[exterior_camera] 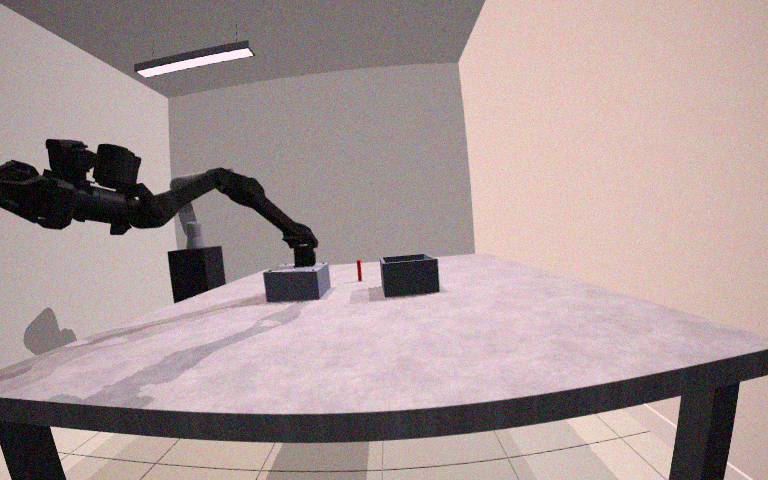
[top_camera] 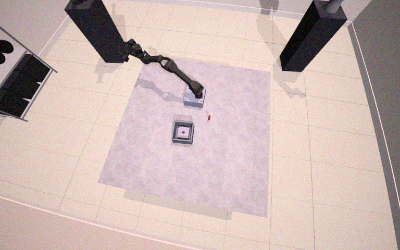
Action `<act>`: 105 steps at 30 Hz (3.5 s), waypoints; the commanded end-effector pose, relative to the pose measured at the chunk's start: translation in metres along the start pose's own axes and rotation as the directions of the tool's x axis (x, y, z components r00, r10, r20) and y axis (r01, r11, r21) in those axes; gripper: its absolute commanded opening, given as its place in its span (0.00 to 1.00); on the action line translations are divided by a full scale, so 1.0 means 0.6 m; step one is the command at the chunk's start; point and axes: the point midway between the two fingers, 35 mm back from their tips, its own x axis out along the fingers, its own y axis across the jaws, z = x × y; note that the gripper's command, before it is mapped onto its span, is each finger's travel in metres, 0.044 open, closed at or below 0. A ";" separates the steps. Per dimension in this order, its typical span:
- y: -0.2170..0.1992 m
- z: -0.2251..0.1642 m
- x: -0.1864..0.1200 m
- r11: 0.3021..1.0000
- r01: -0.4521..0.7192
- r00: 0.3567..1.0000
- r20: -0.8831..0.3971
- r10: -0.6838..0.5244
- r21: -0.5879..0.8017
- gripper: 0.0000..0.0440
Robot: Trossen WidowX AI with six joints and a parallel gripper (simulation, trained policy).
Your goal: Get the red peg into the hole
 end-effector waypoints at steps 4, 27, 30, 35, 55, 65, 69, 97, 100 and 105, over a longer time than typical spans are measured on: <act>0.081 0.015 0.002 0.995 -0.100 0.995 -0.004 0.101 0.002 1.00; 0.626 0.243 -0.208 0.760 -0.603 0.736 -0.199 0.647 0.242 1.00; 0.680 0.276 -0.267 0.709 -0.649 0.674 -0.224 0.704 0.276 1.00; 0.756 0.331 -0.378 0.619 -0.712 0.561 -0.262 0.785 0.331 1.00; 0.838 0.487 -0.887 0.339 -0.781 0.102 -0.429 0.898 0.524 1.00; 0.756 0.495 -1.115 0.308 -0.756 -0.080 -0.549 0.832 0.577 1.00; 0.708 0.484 -1.188 0.318 -0.749 -0.132 -0.601 0.789 0.581 1.00; 0.395 0.290 -1.406 0.546 -0.768 -0.110 -0.910 0.401 0.333 1.00; 0.380 0.266 -1.410 0.571 -0.765 -0.086 -0.926 0.368 0.298 1.00; 0.369 0.228 -1.417 0.607 -0.754 -0.051 -0.944 0.325 0.250 1.00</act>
